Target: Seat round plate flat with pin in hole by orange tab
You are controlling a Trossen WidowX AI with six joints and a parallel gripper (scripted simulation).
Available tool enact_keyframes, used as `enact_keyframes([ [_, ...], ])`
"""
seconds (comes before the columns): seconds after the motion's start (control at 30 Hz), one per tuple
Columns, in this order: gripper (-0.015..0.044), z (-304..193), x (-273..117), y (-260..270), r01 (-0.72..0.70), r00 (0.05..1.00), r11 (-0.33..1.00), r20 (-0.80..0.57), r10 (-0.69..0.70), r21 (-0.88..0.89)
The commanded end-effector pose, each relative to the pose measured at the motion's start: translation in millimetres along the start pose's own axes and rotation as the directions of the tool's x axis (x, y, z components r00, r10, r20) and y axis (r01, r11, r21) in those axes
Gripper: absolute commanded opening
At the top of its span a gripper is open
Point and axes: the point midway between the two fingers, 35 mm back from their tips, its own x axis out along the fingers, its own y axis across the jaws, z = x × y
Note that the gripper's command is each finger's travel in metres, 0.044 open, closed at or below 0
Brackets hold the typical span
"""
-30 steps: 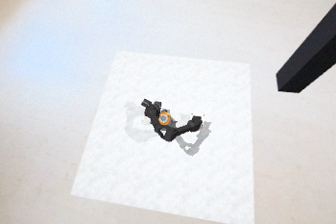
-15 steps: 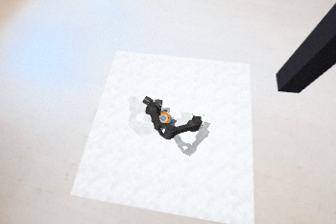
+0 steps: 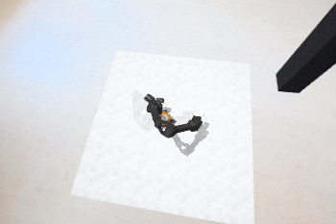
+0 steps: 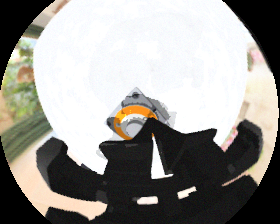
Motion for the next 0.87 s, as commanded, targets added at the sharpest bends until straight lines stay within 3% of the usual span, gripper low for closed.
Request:
enact_keyframes([
  [0.0, 0.0000, 0.5, -23.1, 0.1, 0.010, 1.000, 1.000, 0.016, -0.010, -0.009],
  [0.83, 0.0000, -1.1, -20.5, -0.7, 0.004, 1.000, 1.000, 0.016, -0.004, 0.000],
])
